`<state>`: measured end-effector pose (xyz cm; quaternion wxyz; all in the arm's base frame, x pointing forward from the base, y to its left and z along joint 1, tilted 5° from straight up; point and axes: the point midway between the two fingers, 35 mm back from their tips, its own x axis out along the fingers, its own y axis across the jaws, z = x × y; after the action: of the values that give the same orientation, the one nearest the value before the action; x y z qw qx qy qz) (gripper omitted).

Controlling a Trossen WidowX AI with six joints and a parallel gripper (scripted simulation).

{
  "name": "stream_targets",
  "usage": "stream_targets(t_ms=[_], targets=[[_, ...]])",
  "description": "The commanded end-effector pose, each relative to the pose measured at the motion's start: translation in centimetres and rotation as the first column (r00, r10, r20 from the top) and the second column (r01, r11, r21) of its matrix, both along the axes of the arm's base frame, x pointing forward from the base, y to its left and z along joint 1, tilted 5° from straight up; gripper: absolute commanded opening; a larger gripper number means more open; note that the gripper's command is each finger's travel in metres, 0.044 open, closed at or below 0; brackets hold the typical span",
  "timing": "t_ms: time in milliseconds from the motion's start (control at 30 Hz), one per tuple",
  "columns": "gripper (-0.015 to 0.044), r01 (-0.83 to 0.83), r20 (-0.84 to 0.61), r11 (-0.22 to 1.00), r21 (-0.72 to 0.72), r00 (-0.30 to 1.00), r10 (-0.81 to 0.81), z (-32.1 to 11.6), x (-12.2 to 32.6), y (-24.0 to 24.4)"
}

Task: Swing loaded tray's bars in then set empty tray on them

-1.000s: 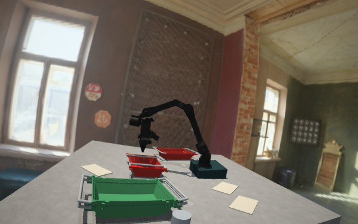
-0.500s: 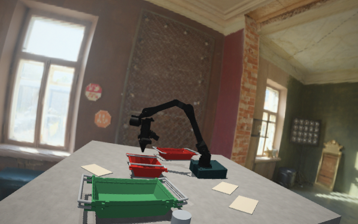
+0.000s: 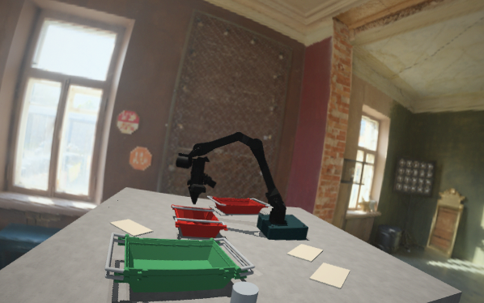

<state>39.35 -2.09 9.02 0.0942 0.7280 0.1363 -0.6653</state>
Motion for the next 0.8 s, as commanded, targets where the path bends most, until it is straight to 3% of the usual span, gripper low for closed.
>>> stream_targets(t_ms=[0, 267, 300, 467, 767], targets=[[0.0236, 0.0, 0.001, 1.0, 0.0, 1.0, 0.0, 1.2, 0.0, -0.1], [0.044, 0.0, 0.001, 1.0, -0.001, 1.0, 0.0, 8.9, -1.0, -0.6], [0.044, 0.004, -0.012, 1.0, 0.0, 1.0, -0.004, 5.9, -0.4, -0.6], [0.044, 0.001, -0.009, 1.0, -0.015, 1.0, -0.001, 4.9, -1.6, -5.8], [0.044, -0.04, -0.015, 0.998, -0.047, 0.999, 0.039, 1.5, -9.6, -19.4]])
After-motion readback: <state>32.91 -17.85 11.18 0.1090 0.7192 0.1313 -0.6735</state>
